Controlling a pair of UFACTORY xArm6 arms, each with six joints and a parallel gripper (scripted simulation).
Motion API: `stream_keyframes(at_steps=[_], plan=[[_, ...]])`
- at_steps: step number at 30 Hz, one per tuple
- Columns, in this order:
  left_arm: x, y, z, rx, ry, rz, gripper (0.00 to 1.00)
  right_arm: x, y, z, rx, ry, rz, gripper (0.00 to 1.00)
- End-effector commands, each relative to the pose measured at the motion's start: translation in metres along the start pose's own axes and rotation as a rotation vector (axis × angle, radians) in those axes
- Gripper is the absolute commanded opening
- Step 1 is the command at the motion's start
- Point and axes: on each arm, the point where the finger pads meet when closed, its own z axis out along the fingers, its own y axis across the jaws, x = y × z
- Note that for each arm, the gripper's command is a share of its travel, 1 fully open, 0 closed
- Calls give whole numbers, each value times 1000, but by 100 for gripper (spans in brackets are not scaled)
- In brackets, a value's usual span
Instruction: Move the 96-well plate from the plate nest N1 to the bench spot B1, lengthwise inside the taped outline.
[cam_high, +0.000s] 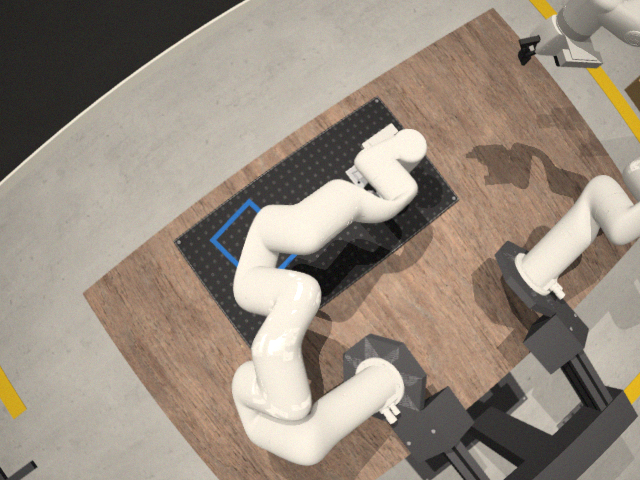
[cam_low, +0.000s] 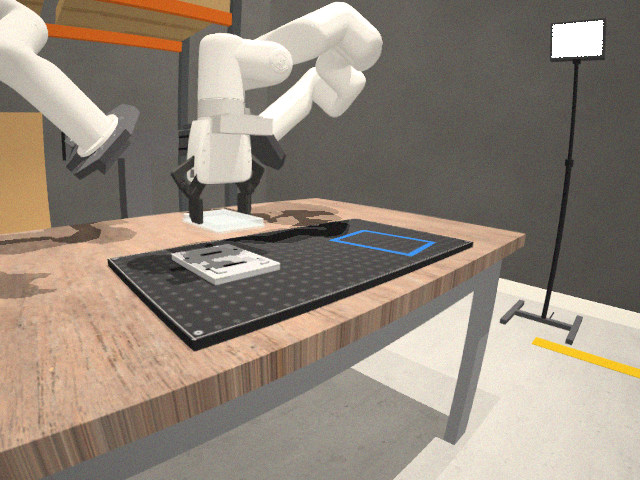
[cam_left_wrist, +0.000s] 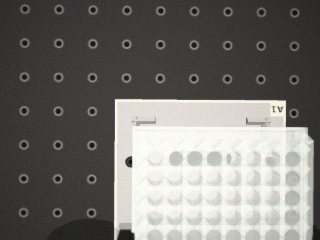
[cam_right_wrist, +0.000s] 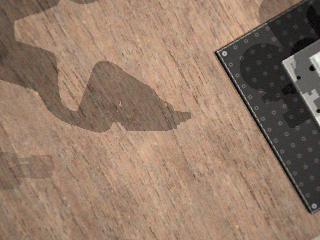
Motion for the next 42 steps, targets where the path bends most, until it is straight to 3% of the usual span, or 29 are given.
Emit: stream_keyframes(at_steps=[1, 11, 26, 31, 42], plan=[[1, 1, -11, -3, 3, -1, 0, 0, 0, -1, -2, -1, 1, 100], [1, 1, -24, -3, 3, -1, 0, 0, 0, -1, -2, -1, 1, 100], [1, 1, -24, -3, 3, -1, 0, 0, 0, -1, -2, -1, 1, 100], [4, -16, -24, -3, 2, -168, 0, 0, 0, -1, -2, -1, 1, 100], [10, -45, -23, -3, 2, -169, 0, 0, 0, -1, -2, -1, 1, 100]])
